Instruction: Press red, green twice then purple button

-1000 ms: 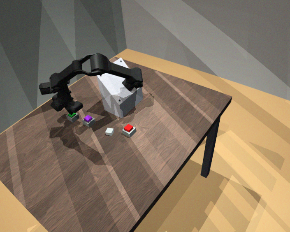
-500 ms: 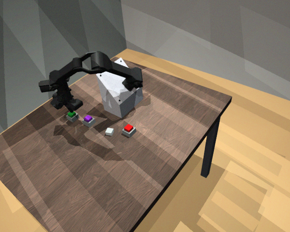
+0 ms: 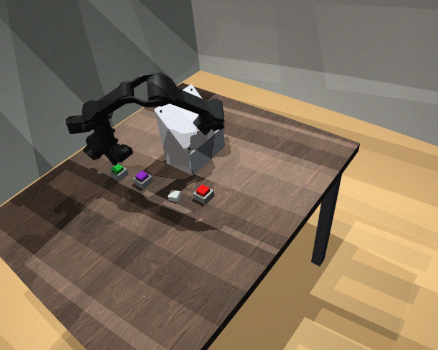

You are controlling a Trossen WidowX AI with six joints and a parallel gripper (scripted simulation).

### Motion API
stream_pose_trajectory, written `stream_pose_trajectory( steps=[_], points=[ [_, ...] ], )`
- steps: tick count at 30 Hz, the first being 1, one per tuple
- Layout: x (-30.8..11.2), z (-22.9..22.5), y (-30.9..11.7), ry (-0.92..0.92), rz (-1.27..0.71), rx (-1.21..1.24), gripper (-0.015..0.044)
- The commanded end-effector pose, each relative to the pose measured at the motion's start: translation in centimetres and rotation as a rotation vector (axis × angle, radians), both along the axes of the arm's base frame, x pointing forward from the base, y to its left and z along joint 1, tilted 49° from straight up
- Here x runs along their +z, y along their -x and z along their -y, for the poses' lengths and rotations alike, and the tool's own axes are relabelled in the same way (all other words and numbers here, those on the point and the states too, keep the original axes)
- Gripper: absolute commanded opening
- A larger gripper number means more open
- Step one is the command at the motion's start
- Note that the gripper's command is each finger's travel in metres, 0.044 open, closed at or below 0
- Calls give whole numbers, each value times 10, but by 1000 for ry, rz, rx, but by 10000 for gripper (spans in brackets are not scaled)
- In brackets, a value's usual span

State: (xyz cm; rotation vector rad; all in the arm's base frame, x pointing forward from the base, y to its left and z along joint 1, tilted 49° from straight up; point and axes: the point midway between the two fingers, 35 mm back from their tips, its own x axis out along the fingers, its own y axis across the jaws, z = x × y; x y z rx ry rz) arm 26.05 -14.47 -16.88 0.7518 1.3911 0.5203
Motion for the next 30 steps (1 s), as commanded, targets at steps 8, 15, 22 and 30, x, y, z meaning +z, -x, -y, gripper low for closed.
stream_pose_trajectory(
  steps=[8, 15, 22, 30],
  points=[
    [-13, -15, -1, -8, -5, -3, 20],
    [-16, -20, -2, -8, -4, -3, 20],
    [-16, -20, -2, -8, -4, -3, 20],
    [-16, -20, -2, -8, -4, -3, 20]
  ],
)
